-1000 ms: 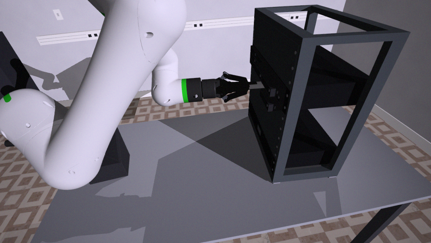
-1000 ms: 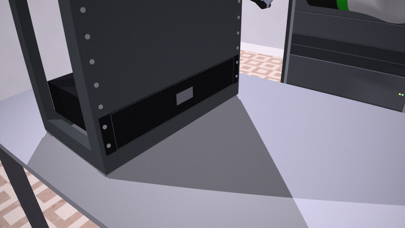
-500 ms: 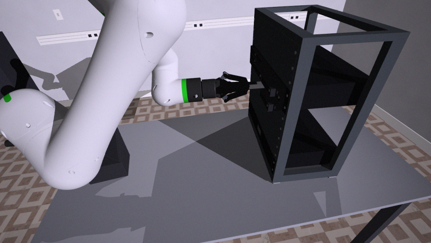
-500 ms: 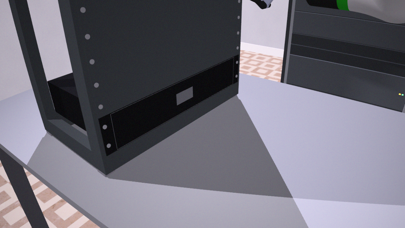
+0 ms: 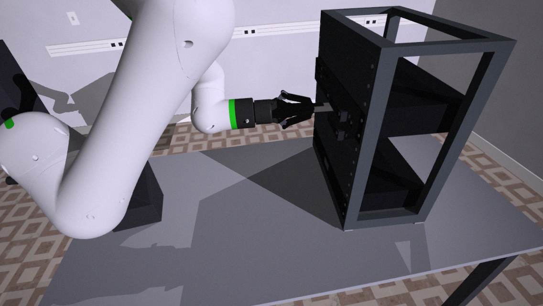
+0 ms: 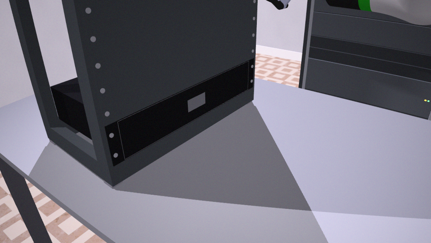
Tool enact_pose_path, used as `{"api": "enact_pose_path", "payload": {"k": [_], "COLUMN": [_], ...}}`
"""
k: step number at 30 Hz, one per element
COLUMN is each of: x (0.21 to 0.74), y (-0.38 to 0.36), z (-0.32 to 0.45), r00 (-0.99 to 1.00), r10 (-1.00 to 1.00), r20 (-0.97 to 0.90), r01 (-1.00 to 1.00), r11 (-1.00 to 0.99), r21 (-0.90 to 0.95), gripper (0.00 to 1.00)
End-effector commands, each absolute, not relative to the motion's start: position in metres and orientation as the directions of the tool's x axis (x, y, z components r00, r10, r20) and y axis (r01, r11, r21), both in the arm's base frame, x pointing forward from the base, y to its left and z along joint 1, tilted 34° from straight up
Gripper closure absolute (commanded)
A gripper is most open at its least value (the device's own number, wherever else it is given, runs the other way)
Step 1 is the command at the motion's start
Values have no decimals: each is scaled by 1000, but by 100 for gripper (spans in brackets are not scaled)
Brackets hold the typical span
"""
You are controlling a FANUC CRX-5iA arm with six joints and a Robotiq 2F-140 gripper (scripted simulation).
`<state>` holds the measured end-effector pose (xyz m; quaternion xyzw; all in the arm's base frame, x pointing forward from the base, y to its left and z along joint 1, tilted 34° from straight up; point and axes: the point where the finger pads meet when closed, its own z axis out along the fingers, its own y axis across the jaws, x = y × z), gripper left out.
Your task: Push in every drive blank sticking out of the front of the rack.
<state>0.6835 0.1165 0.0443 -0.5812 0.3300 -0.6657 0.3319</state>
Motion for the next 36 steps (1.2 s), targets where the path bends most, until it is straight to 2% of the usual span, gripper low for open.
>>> {"api": "enact_pose_path", "payload": {"k": [1,14,24,36], "x": [684,681,631,602], "y": [117,117,120,122], "z": [45,45,39,36], "r00": [-104,-104,-104,-104], "r10": [-826,-826,-826,-826], "r20": [554,554,554,554], "r01": [60,60,60,60], "r11": [-561,-561,-561,-561], "r21": [-826,-826,-826,-826], "gripper": [90,90,90,90]}}
